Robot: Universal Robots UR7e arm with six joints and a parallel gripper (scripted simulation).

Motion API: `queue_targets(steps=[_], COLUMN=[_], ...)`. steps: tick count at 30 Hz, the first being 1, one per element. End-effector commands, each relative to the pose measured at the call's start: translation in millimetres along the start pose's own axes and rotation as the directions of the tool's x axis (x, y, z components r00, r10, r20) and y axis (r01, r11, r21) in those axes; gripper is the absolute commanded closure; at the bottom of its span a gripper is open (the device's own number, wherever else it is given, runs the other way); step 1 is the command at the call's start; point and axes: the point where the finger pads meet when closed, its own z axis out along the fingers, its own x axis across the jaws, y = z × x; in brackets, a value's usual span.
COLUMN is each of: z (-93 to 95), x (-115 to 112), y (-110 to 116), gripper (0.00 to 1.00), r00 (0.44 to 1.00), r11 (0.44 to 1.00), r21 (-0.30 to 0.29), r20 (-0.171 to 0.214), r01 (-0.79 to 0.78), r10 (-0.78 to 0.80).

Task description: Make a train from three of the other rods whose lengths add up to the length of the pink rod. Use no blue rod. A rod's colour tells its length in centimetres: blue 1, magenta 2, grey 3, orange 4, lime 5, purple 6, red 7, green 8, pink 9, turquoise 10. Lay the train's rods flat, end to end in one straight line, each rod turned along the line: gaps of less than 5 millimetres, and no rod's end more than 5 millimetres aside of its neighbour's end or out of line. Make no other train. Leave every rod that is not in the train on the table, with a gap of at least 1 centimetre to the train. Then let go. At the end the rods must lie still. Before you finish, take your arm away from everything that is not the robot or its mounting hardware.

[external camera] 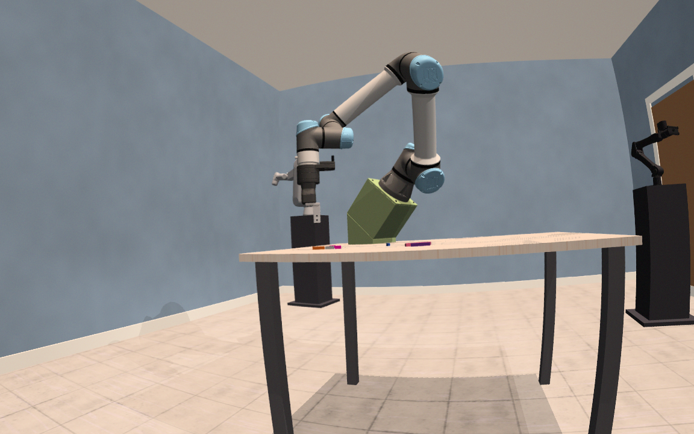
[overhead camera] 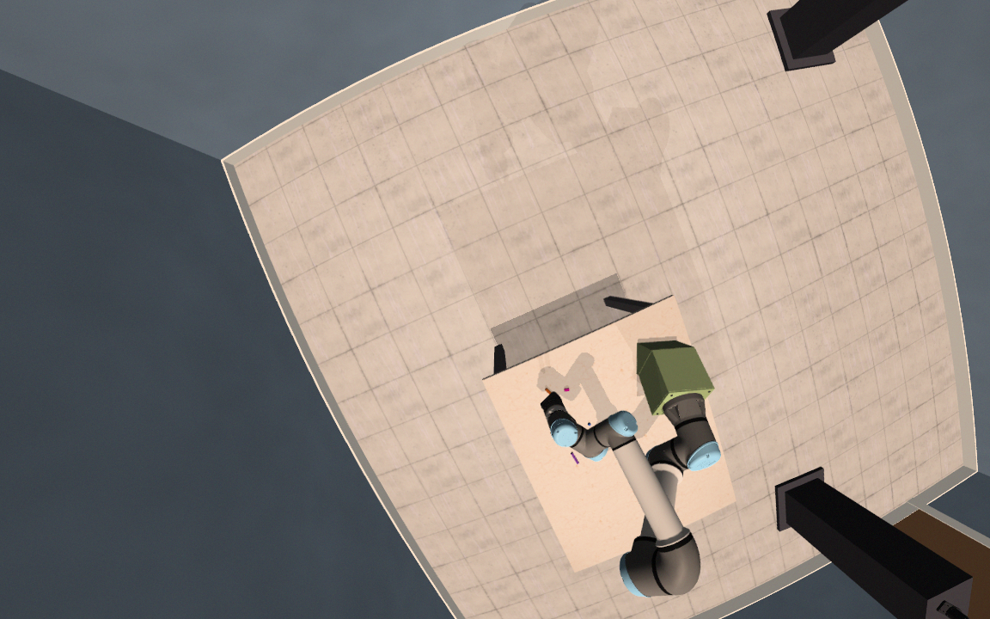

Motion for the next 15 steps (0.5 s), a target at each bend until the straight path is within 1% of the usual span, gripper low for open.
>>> queue_targets(steps=[1,2,3,15], z=[-4.9,-4.9,-4.9,-4.9], x=[-0.1,-0.1,-0.1,-0.1], y=[0.0,0.0,0.0,0.0], gripper=[0.46,0.46,0.00,0.00], r00=[1.000,1.000,1.000,1.000], r11=[1.000,1.000,1.000,1.000], r21=[0.000,0.000,0.000,0.000], r20=[0.000,0.000,0.000,0.000], r01=[0.000,0.000,0.000,0.000], r10=[0.000,0.000,0.000,0.000])
